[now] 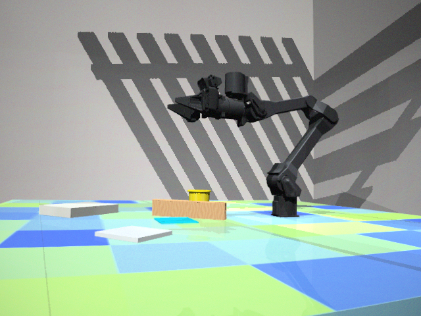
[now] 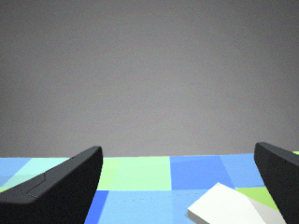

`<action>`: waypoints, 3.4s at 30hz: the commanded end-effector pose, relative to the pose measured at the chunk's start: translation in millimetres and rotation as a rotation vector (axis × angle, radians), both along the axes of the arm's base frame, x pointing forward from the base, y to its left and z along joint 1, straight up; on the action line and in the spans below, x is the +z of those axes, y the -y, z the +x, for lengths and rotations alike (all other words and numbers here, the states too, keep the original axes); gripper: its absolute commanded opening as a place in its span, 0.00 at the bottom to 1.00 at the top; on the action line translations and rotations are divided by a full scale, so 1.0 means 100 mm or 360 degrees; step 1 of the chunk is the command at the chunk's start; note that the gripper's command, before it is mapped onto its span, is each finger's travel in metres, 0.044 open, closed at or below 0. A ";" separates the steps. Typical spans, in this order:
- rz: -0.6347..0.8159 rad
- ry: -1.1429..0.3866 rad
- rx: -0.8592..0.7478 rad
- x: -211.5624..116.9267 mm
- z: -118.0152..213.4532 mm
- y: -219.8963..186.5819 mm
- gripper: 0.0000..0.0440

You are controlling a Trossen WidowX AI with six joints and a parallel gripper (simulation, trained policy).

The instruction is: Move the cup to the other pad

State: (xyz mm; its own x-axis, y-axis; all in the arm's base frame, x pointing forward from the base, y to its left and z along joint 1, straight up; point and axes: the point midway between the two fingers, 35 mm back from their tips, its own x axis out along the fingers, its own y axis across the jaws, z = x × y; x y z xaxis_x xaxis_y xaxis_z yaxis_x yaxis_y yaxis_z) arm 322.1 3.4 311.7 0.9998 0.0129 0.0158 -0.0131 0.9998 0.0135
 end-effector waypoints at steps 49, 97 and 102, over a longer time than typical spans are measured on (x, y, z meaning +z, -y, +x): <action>0.0358 -0.1117 0.0037 -0.60 -0.25 -0.43 0.23; 0.0019 -0.2232 -0.0122 -1.14 -0.68 -0.09 0.28; -0.0013 -0.2322 -0.0133 -1.23 -0.70 -0.02 0.29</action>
